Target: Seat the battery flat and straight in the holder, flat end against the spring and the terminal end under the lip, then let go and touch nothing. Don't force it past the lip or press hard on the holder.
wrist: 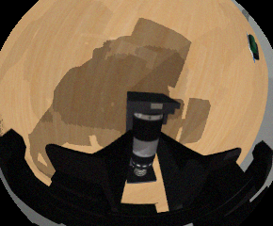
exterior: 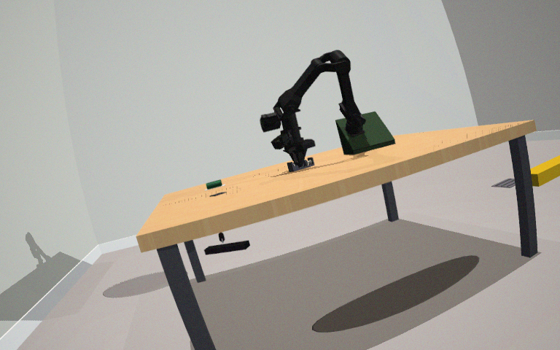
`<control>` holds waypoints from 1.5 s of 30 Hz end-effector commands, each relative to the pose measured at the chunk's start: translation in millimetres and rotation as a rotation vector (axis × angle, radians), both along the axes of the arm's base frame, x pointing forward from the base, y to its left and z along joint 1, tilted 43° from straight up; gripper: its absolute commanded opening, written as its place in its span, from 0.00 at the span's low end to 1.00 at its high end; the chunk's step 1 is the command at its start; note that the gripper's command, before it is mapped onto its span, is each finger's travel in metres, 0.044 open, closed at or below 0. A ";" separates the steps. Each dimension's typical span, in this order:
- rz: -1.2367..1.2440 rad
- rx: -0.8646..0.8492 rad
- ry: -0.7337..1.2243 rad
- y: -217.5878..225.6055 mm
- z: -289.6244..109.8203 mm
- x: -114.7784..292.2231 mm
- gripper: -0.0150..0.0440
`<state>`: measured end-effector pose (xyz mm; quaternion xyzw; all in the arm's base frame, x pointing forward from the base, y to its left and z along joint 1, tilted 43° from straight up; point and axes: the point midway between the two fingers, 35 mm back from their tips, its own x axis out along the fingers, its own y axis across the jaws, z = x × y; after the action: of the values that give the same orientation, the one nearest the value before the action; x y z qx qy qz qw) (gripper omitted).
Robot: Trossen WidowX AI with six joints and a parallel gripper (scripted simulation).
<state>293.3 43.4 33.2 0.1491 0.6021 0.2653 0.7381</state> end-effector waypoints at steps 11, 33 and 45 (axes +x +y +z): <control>0.002 -0.001 0.003 -5.2 5.8 -0.5 0.57; 0.001 -0.003 0.004 -60.6 63.0 -10.9 1.00; 0.001 -0.003 0.004 -60.6 63.0 -10.9 1.00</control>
<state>282.9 -16.4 96.3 0.1517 0.6028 0.2645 0.7373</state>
